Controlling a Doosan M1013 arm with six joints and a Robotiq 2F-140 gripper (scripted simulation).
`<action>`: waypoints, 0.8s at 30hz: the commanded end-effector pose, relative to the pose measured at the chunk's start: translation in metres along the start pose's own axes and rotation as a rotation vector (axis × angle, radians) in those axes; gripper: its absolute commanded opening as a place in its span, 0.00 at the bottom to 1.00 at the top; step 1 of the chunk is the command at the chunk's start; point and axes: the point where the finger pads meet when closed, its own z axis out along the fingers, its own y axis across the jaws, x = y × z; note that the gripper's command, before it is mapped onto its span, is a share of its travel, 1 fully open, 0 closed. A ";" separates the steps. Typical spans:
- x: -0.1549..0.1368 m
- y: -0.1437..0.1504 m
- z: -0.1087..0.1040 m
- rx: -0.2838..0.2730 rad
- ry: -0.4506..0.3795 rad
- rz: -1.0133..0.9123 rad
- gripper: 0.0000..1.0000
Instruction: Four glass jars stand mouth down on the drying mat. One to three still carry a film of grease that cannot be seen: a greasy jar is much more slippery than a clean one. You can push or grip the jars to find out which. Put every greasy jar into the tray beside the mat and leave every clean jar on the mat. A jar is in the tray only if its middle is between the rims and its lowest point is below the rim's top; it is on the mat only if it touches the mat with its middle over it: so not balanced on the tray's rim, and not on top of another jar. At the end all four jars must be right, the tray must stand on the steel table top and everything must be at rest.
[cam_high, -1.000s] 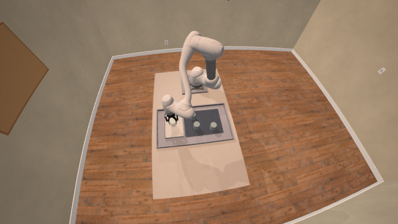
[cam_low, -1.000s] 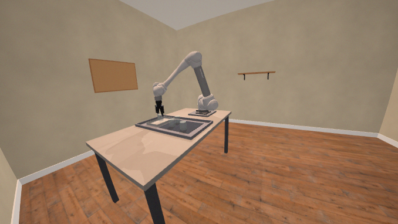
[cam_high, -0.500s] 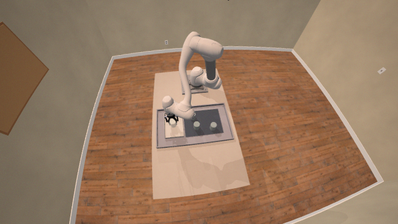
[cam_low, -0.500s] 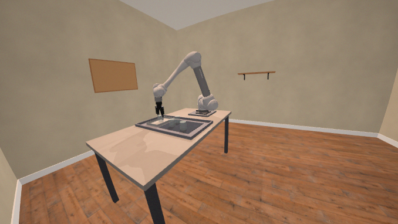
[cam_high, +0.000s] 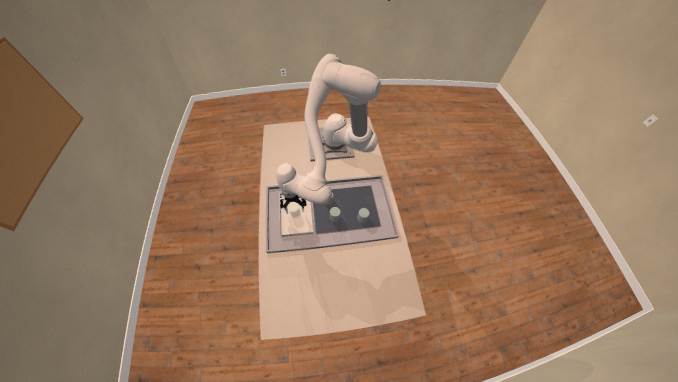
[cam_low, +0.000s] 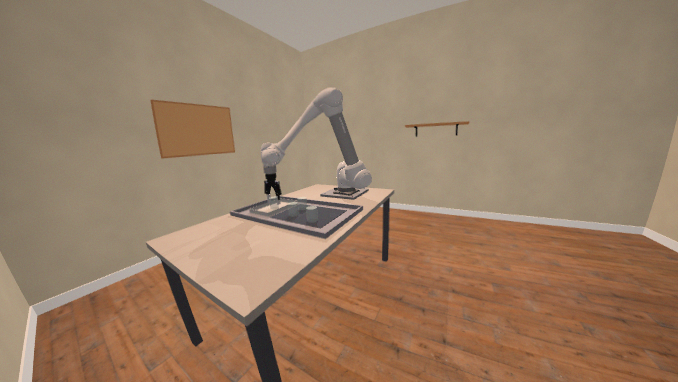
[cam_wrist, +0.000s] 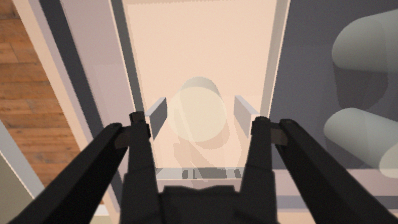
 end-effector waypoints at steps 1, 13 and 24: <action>0.005 0.002 0.005 -0.005 0.005 -0.004 1.00; 0.005 0.002 0.005 -0.005 0.005 -0.004 1.00; 0.005 0.002 -0.023 -0.005 0.005 -0.004 1.00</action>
